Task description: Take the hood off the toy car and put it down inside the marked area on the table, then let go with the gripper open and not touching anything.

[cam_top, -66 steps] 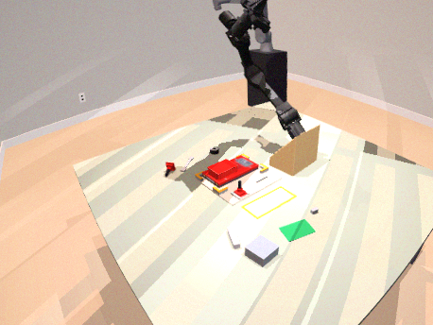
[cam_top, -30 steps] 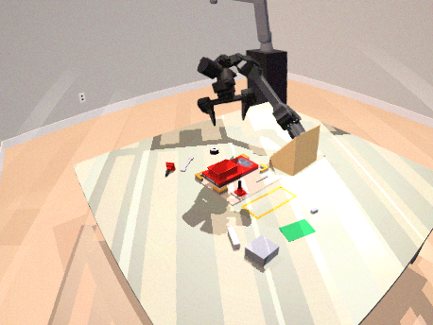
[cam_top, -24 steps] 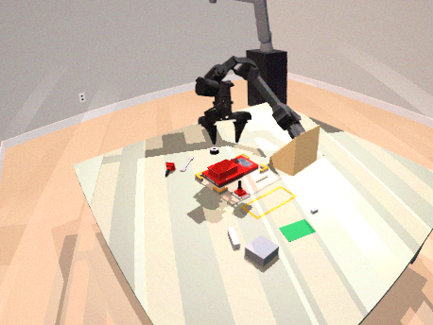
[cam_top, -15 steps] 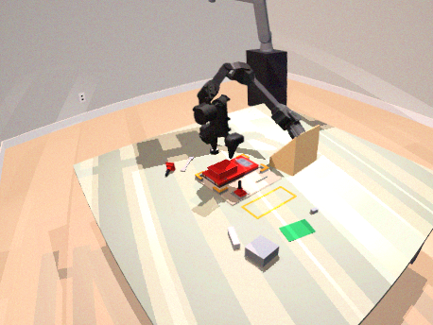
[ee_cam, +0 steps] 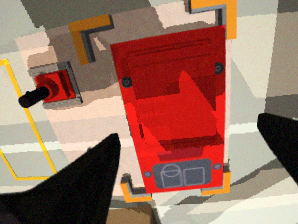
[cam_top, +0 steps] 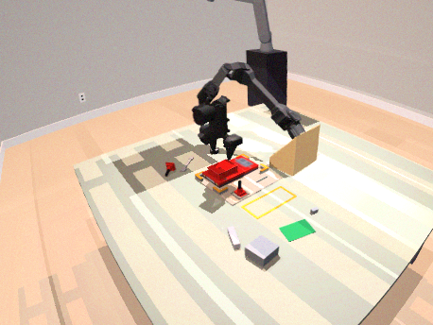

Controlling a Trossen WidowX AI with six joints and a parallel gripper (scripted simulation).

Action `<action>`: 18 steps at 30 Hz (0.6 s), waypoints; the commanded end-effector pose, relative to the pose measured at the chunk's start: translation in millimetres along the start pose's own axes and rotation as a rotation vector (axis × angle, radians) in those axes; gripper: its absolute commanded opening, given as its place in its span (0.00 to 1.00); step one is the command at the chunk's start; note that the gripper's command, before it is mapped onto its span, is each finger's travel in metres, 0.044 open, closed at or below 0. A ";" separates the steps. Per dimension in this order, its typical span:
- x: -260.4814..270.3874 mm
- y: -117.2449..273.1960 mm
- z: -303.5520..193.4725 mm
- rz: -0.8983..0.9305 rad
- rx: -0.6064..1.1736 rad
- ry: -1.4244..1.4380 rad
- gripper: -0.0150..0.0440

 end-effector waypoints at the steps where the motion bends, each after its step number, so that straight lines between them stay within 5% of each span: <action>1: 1.0 -4.1 -0.6 -0.003 0.003 0.009 1.00; 18: 1.1 -20.4 -0.4 -0.003 0.003 0.008 1.00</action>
Point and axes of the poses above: the point midway between the two fingers, 35 mm back from their tips, its own y axis back along the fingers, its own x axis across the jaws, z = x × y, the point moved 5 cm from there along y, back along the fingers, and after that the axes turned 13 degrees about y, right-handed, at the moved point
